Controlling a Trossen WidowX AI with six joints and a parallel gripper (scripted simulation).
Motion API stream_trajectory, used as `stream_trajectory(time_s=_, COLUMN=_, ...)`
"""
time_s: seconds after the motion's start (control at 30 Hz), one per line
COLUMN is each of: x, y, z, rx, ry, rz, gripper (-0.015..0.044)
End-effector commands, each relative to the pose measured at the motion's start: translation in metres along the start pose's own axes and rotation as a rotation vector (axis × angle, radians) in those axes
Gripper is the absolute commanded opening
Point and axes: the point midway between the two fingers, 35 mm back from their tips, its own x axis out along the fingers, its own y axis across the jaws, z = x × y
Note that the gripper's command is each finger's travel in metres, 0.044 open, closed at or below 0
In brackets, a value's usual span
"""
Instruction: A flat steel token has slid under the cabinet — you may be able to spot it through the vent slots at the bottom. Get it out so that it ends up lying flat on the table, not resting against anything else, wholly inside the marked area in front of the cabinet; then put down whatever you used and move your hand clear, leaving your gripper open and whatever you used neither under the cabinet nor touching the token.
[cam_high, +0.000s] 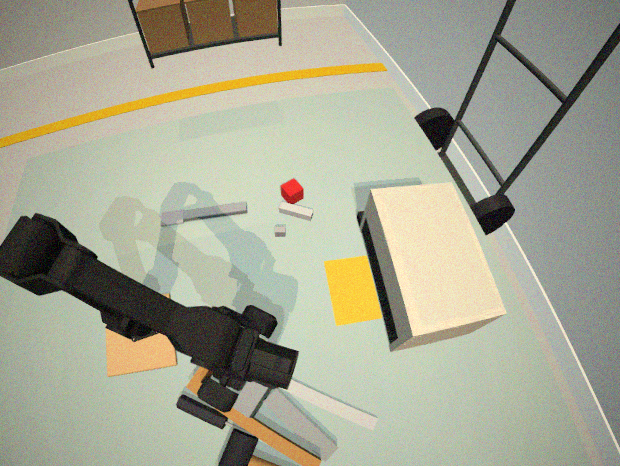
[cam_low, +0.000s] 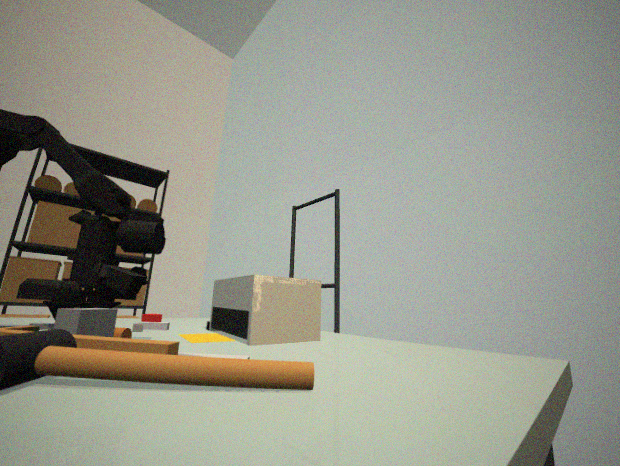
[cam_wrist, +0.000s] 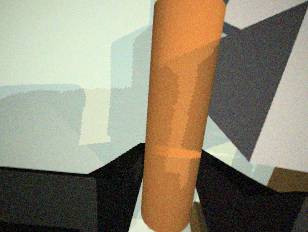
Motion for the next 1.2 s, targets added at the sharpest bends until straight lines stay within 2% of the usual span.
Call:
stream_trajectory(time_s=0.0, x=-0.0005, y=-0.0097, z=0.0006, rx=0.019, ry=-0.004, rz=-0.019, gripper=0.0)
stream_trajectory(time_s=1.17, x=-0.0005, y=-0.0121, z=0.0008, rx=-0.185, ry=-0.003, rz=-0.02, gripper=0.0)
